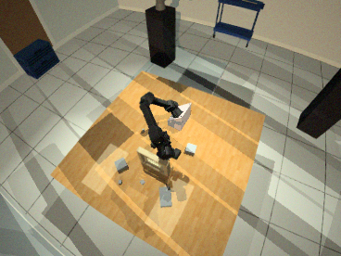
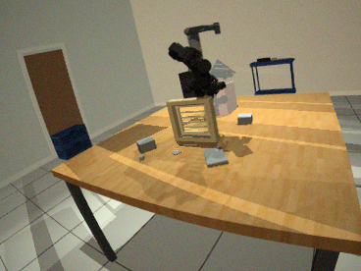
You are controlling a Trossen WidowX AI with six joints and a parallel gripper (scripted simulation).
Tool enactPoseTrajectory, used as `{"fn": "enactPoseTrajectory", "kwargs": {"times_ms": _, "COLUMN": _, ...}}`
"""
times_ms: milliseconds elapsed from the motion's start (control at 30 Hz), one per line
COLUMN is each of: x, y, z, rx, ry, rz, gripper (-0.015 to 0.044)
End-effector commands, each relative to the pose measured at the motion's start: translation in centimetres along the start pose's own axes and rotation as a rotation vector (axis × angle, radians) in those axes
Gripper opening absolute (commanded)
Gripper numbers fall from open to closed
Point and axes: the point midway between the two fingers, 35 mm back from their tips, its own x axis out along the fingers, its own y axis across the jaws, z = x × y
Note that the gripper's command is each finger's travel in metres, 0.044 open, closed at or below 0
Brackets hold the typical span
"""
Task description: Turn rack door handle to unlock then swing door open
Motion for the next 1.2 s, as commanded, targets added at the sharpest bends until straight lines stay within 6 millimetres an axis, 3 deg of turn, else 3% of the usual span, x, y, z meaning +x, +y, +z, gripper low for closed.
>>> {"fn": "enactPoseTrajectory", "kwargs": {"times_ms": 0, "x": 0.07, "y": -0.01, "z": -0.04, "rx": -0.006, "ry": 0.000, "rz": -0.001, "gripper": 0.0088}}
{"fn": "enactPoseTrajectory", "kwargs": {"times_ms": 367, "x": 0.07, "y": -0.01, "z": -0.04, "rx": -0.006, "ry": 0.000, "rz": -0.001, "gripper": 0.0014}}
{"fn": "enactPoseTrajectory", "kwargs": {"times_ms": 533, "x": 0.07, "y": -0.01, "z": -0.04, "rx": -0.039, "ry": 0.000, "rz": -0.001, "gripper": 0.0014}}
{"fn": "enactPoseTrajectory", "kwargs": {"times_ms": 1167, "x": 0.07, "y": -0.01, "z": -0.04, "rx": -0.966, "ry": 0.001, "rz": -0.001, "gripper": 0.0014}}
